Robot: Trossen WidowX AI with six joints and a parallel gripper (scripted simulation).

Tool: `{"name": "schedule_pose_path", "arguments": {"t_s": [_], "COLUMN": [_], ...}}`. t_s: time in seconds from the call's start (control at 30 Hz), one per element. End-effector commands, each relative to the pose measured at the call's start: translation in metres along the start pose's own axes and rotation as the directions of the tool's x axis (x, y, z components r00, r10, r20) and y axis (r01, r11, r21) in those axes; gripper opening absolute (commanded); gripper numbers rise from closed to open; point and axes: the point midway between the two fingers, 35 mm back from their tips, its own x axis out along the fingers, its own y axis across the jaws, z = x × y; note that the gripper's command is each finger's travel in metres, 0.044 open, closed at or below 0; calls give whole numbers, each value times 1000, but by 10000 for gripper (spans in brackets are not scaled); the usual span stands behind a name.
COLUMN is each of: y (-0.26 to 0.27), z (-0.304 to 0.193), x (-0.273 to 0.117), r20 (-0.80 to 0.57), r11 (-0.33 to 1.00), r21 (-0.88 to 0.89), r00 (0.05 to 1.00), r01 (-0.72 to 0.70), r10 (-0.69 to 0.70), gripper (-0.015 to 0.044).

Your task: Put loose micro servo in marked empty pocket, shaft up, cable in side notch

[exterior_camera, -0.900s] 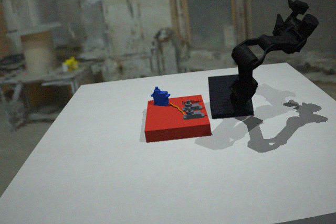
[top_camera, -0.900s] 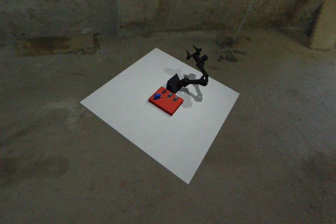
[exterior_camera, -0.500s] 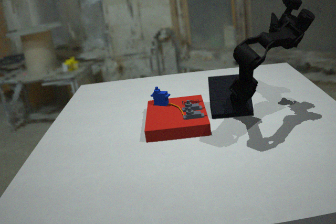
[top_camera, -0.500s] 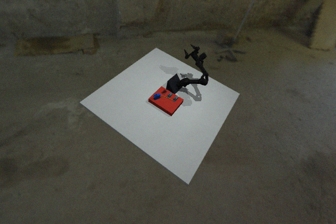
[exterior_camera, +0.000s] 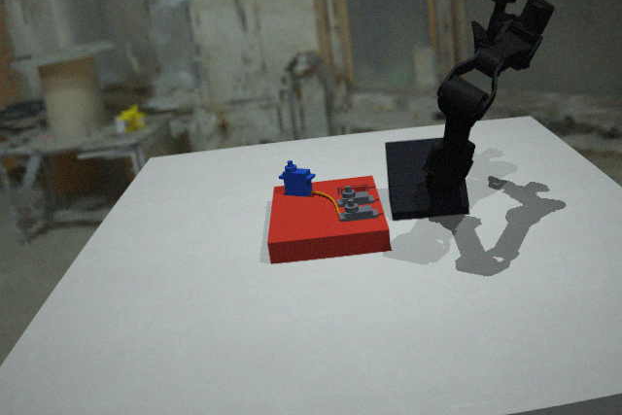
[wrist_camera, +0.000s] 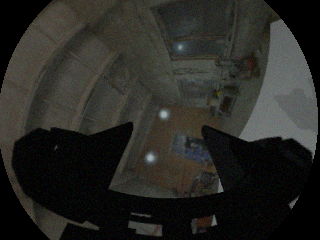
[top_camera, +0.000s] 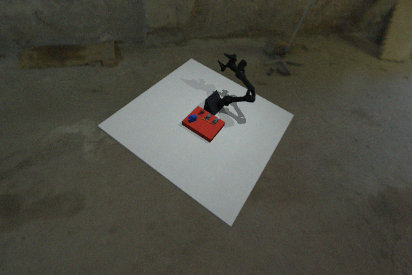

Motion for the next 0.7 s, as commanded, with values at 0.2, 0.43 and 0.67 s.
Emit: {"name": "schedule_pose_path", "arguments": {"t_s": [0.2,0.43,0.67], "y": [-17,-26,-42], "z": [-42,-66,-102], "x": [43,62,83], "r20": [-123,-187,-267], "r11": [985,969,934], "r21": [-123,-184,-282], "r00": [983,961,917], "r01": [121,168,220], "r10": [-136,-202,-296], "gripper": [440,440,440]}}
